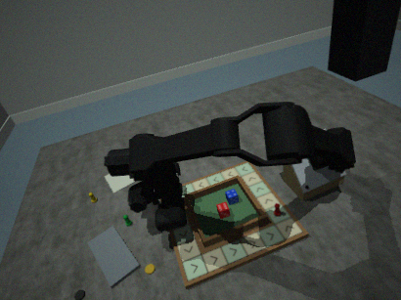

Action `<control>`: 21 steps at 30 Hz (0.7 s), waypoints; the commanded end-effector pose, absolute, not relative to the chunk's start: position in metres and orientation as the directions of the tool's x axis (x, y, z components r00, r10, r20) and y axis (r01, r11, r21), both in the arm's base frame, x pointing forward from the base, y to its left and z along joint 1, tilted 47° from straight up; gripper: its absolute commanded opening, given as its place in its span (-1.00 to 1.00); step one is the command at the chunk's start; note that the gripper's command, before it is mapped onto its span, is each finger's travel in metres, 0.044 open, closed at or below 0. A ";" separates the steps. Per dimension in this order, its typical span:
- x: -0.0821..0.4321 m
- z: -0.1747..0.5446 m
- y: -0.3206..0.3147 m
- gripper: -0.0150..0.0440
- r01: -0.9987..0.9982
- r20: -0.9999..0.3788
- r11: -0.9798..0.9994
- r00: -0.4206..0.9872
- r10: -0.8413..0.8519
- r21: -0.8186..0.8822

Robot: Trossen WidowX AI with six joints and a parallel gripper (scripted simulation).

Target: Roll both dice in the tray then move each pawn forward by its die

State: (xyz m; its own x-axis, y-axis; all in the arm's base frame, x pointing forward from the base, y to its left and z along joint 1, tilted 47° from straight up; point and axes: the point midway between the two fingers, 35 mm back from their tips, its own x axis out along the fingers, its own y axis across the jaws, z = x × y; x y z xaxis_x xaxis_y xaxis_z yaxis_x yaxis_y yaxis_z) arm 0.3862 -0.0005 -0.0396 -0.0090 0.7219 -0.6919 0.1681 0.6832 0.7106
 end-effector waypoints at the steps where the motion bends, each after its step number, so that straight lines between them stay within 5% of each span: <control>1: 0.385 -0.044 0.005 -0.49 0.171 -0.689 0.680 -0.011 0.725 0.713; 3: 0.385 -0.046 0.007 -0.49 0.171 -0.689 0.680 -0.011 0.725 0.713; 21: 0.387 -0.009 -0.033 1.00 0.172 -0.690 0.682 -0.011 0.723 0.711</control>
State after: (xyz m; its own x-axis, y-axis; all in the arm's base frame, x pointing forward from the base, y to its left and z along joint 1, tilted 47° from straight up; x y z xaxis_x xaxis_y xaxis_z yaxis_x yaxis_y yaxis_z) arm 0.3880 -0.0305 -0.0130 -0.0005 0.7233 -0.6906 0.1744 0.6800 0.7121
